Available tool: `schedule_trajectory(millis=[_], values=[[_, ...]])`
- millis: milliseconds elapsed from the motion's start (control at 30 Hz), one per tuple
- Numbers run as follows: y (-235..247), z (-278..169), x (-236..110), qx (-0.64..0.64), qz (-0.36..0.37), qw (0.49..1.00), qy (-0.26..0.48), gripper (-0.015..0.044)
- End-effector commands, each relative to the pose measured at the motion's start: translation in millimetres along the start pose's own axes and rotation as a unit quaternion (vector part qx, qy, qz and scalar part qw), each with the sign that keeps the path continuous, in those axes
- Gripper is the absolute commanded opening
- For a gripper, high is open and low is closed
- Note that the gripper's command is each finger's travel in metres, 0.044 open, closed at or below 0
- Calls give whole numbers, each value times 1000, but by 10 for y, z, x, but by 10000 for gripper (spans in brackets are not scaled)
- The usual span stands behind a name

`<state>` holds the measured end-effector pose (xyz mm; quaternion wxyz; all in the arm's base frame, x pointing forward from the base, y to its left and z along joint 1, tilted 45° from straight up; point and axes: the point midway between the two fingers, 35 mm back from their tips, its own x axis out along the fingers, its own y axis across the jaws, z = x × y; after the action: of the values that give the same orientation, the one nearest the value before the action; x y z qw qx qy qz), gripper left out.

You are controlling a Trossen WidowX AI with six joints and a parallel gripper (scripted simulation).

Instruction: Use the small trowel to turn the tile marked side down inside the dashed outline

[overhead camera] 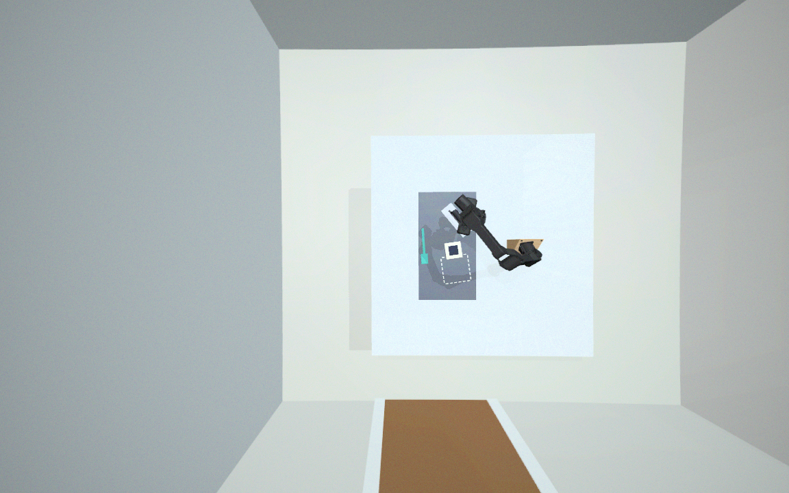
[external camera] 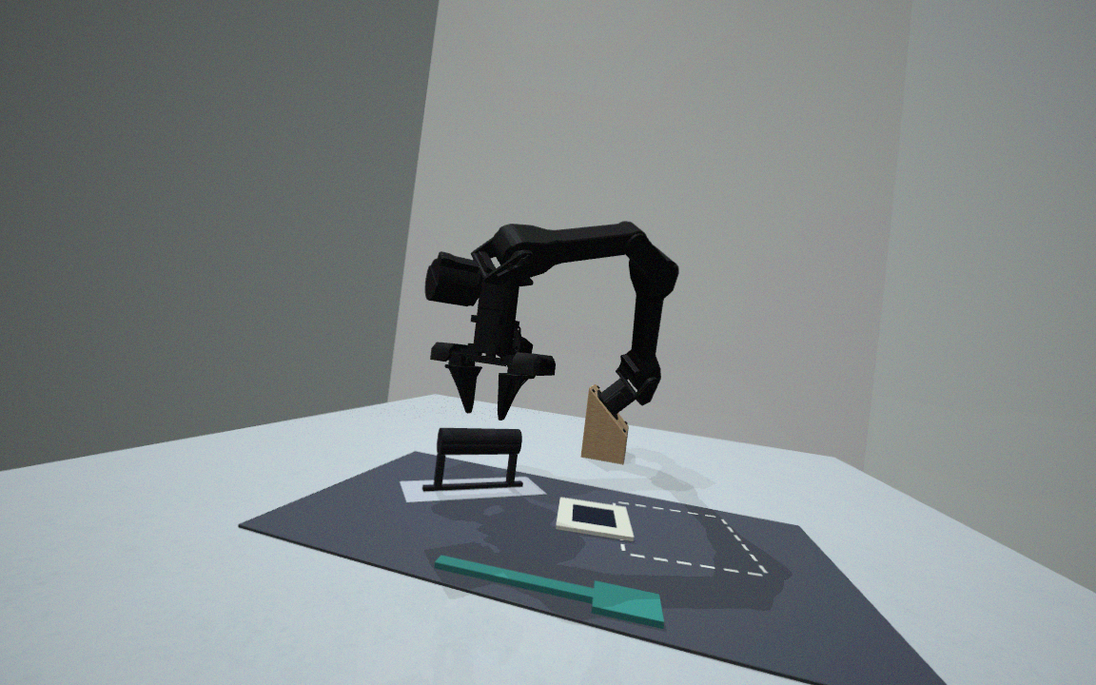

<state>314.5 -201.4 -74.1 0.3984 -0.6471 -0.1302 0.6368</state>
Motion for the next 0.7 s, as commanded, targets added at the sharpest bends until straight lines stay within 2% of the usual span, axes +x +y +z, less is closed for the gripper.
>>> schedule_trajectory(millis=[0,367,633,667], values=[[7,-8,-9,76,2,997,0,270],[8,-13,-8,260,3,966,1,270],[8,-13,-8,271,3,962,1,270],[3,-7,-27,261,1,965,0,296]])
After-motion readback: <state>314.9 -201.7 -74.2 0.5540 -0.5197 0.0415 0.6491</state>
